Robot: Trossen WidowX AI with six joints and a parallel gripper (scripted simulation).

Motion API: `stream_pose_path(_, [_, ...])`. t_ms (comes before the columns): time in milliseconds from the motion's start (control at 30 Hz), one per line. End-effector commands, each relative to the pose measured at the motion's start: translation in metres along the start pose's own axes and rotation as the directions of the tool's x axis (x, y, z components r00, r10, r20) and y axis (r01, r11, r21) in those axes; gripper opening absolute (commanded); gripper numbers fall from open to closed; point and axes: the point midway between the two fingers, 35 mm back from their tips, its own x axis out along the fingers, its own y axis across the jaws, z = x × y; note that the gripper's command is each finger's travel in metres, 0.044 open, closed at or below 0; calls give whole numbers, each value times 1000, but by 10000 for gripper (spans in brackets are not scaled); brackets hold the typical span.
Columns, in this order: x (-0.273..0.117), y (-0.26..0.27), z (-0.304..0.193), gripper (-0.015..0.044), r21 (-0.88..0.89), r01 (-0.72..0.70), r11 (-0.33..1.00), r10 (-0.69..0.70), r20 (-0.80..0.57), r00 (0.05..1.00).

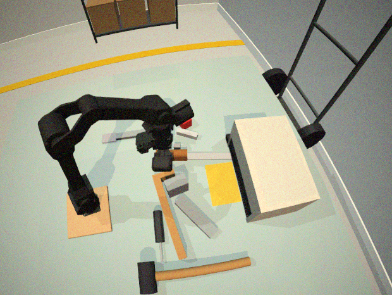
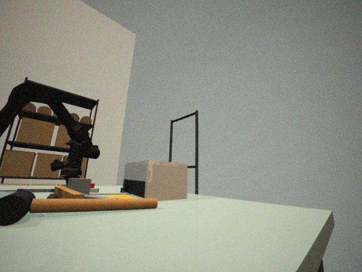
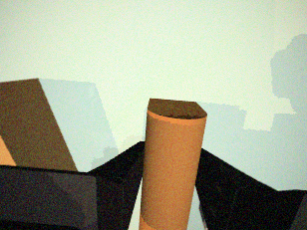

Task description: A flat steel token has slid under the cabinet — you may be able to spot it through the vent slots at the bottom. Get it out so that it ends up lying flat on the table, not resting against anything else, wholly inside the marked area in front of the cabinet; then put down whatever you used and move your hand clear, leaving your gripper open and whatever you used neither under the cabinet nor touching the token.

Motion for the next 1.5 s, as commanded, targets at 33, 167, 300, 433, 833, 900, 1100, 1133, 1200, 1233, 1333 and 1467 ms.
stream_pose_path(33, [0,0,-10,0,-2,2,1000,-2,-10,1000])
stream_pose_path(167, [-1,0,-15,0,-2,2,1000,-2,-10,1000])
stream_pose_path(300, [-1,0,-20,0,-2,2,1000,-2,-10,1000])
stream_pose_path(433, [-1,0,-25,0,-2,2,1000,-2,-11,1000])
stream_pose_path(833, [-1,0,-39,0,-2,1,1000,-2,-12,1000])
stream_pose_path(900, [-1,0,-42,0,-2,1,1000,-1,-12,1000])
stream_pose_path(1100, [-1,0,-49,0,-2,1,1000,-1,-13,1000])
stream_pose_path(1133, [-1,0,-50,0,-2,1,1000,-1,-13,1000])
stream_pose_path(1200, [-1,0,-52,0,-2,1,1000,-1,-13,1000])
stream_pose_path(1233, [-1,0,-53,0,-2,1,1000,-1,-13,1000])
stream_pose_path(1333, [-2,0,-56,0,-2,1,1000,-1,-13,1000])
stream_pose_path(1467, [-2,0,-61,0,-2,1,1000,-1,-13,1000])
